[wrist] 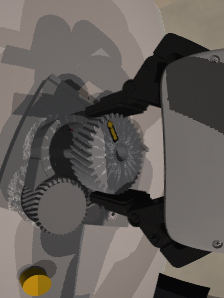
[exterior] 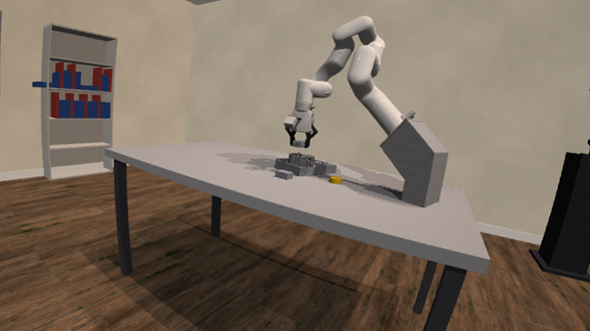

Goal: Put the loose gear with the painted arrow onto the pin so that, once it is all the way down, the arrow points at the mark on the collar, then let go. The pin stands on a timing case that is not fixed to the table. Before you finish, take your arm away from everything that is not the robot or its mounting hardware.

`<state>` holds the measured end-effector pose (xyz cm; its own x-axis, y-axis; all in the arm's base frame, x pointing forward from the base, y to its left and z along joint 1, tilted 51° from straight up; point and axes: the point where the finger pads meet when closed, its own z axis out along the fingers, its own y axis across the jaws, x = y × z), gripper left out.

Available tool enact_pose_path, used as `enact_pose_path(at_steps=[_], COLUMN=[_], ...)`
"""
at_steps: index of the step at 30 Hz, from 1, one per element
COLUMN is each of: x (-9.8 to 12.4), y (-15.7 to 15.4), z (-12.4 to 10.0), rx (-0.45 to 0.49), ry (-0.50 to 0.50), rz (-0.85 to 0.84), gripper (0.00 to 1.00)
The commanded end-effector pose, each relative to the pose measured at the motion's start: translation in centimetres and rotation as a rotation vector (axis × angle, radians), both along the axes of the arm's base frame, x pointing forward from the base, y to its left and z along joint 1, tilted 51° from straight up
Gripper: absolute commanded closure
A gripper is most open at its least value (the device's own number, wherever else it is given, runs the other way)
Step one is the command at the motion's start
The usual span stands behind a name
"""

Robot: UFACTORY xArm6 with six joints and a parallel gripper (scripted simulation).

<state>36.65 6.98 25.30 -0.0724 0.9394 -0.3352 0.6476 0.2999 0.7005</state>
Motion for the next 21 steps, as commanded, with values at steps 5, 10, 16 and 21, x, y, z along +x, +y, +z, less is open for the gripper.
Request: enact_pose_path(at_steps=[5,10,16,21], x=[0.03,0.04,0.27,0.92], y=[0.04,0.04,-0.03,-0.20], z=[0.12,0.11,-0.05,-0.52], rx=[0.000,0.000,0.000,0.001], ry=[-0.002,-0.002,-0.002,-0.002], rz=[0.002,0.002,0.001,0.001], gripper=[1.00,1.00,1.00,1.00])
